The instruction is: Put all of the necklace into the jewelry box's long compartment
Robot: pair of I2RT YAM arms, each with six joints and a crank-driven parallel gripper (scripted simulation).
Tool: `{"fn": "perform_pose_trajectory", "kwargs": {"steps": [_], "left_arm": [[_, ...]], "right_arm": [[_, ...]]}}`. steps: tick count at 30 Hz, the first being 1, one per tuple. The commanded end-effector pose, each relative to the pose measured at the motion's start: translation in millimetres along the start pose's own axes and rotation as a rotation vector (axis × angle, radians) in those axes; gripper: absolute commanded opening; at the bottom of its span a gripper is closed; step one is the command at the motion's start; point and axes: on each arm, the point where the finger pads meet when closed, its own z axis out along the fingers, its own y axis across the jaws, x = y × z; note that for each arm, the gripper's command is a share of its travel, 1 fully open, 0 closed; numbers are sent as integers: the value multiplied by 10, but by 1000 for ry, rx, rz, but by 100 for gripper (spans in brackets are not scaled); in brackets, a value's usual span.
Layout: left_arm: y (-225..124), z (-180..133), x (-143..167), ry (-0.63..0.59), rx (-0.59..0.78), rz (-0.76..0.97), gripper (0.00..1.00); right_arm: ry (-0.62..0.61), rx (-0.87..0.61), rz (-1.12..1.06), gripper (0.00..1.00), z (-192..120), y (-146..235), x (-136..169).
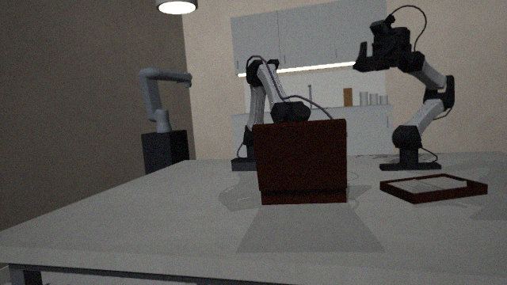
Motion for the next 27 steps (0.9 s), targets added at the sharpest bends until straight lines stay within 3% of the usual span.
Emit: {"fn": "perform_pose_trajectory", "kwargs": {"steps": [1, 2, 9, 12, 19, 27], "left_arm": [[-16, 35, -2, 1, 6, -10, 100], [-16, 35, -2, 1, 6, -10, 100], [-16, 35, -2, 1, 6, -10, 100], [-60, 32, 108, 37, 28, -21, 100], [-262, -13, 222, 84, 141, -31, 100], [-360, -26, 204, 78, 198, -34, 100]], "right_arm": [[-39, 71, 30, 24, -80, -241, -48], [-39, 70, 30, 32, -82, -233, -48], [-17, 42, 23, 32, -315, -134, -16], [-16, 41, 22, 69, -402, -88, -8], [-16, 41, 22, 69, -1023, -48, 16], [-61, -8, 47, 69, -1274, -34, -40]]}}
